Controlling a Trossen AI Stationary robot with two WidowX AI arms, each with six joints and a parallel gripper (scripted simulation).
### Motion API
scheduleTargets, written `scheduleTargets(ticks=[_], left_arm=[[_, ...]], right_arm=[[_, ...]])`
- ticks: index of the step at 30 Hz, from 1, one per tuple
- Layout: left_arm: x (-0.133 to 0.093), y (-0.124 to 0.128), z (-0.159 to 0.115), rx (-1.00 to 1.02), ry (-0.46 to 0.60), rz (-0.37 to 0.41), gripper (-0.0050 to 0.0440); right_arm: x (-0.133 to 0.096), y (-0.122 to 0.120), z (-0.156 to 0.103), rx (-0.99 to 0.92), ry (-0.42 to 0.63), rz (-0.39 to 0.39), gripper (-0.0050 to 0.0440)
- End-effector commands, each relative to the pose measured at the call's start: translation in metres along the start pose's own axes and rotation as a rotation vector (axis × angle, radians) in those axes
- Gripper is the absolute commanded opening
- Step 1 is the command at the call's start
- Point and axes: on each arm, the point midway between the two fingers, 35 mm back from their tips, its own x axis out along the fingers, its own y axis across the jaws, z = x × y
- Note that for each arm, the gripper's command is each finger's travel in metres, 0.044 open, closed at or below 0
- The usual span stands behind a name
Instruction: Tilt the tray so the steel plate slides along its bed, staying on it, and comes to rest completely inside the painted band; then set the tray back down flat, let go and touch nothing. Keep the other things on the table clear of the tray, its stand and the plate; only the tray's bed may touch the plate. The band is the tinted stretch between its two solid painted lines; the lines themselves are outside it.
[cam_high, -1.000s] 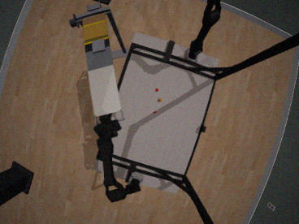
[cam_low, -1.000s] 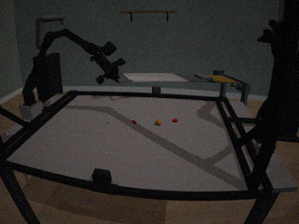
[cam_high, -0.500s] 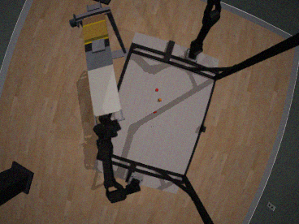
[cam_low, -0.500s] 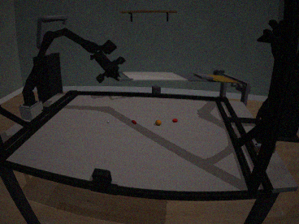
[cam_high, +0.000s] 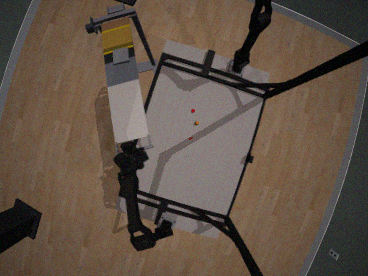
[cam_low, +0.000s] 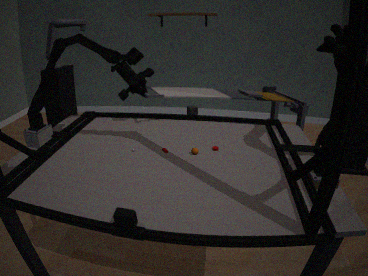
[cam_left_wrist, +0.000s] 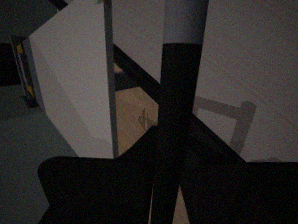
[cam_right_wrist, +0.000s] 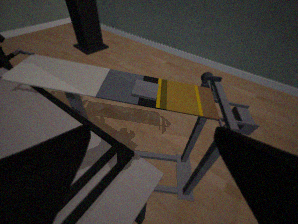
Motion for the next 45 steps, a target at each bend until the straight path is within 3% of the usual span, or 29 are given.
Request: scheduleTargets(ticks=[1, 24, 25, 40, 41, 45], left_arm=[[-0.018, 0.018, -0.001, 0.0, 0.004, 0.044, 0.0], [-0.028, 0.028, -0.001, 0.0, 0.004, 0.064, 0.0], [-0.016, 0.016, -0.001, 0.0, 0.004, 0.065, 0.0], [-0.022, 0.022, -0.001, 0.0, 0.004, 0.061, 0.0], [-0.01, 0.01, -0.001, 0.0, 0.004, 0.061, 0.0], [-0.012, 0.012, -0.001, 0.0, 0.004, 0.044, 0.0]], right_arm=[[0.0, 0.0, 0.0, -0.002, -0.002, 0.002, 0.044], [0.0, 0.0, 0.0, -0.002, -0.002, 0.002, 0.044], [0.0, 0.0, 0.0, -0.002, -0.002, 0.002, 0.044], [0.0, 0.0, 0.0, -0.002, -0.002, 0.002, 0.044], [0.0, 0.0, 0.0, -0.002, -0.002, 0.002, 0.044], [0.0, 0.0, 0.0, -0.002, -0.002, 0.002, 0.044]])
